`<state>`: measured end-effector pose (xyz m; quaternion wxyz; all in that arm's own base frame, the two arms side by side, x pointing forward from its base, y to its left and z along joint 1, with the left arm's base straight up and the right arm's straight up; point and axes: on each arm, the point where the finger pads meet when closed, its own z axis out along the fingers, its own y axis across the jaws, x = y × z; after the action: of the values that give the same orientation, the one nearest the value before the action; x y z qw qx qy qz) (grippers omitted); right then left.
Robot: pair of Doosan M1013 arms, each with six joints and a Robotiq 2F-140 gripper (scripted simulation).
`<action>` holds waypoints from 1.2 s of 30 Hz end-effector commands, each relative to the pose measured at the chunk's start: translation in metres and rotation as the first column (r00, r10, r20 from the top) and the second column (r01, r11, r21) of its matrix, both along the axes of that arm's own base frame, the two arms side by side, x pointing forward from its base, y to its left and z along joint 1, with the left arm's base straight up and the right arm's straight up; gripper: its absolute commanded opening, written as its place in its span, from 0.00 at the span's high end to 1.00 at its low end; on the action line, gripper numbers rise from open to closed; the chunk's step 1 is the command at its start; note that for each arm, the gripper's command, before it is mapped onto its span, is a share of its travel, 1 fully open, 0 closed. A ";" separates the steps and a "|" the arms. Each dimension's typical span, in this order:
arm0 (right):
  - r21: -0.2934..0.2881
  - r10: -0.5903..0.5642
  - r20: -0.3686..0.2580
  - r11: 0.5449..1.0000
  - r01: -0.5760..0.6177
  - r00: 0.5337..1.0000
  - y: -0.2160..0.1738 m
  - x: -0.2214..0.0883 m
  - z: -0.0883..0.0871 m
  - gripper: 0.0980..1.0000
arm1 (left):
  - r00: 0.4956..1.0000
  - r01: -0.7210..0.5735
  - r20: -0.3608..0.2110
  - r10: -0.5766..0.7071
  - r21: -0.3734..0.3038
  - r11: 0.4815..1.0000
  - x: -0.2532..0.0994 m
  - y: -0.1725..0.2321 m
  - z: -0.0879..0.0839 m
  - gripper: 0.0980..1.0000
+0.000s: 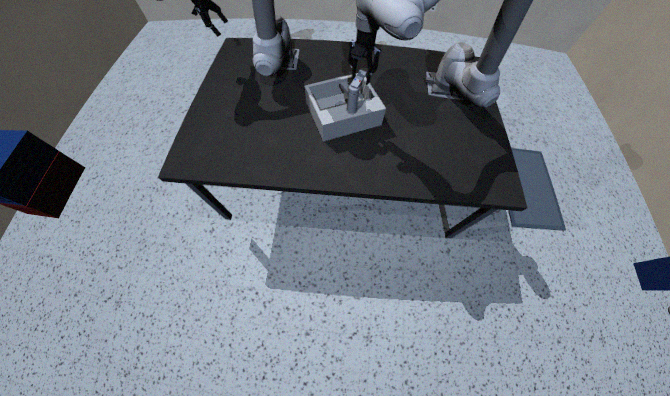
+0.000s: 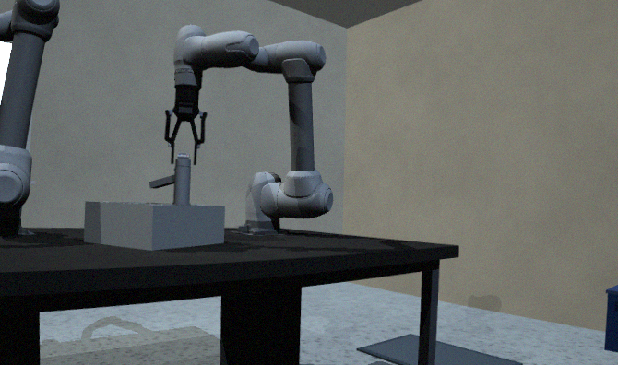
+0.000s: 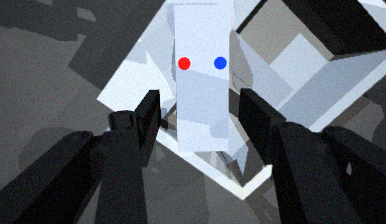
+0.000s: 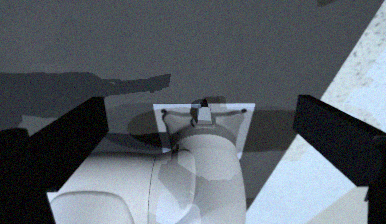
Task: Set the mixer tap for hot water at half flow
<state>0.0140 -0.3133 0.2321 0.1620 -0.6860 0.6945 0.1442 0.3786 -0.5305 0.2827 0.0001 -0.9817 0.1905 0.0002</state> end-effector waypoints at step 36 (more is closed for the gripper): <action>-0.001 0.000 0.000 1.000 0.000 1.000 0.000 0.000 0.000 0.00 | 1.000 0.000 0.001 0.000 -0.001 1.000 0.000 0.000 0.067 0.57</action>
<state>0.0140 -0.3133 0.2321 0.1620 -0.6860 0.6945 0.1442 0.3787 -0.5305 0.3481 0.0000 -0.9817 0.1905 0.0001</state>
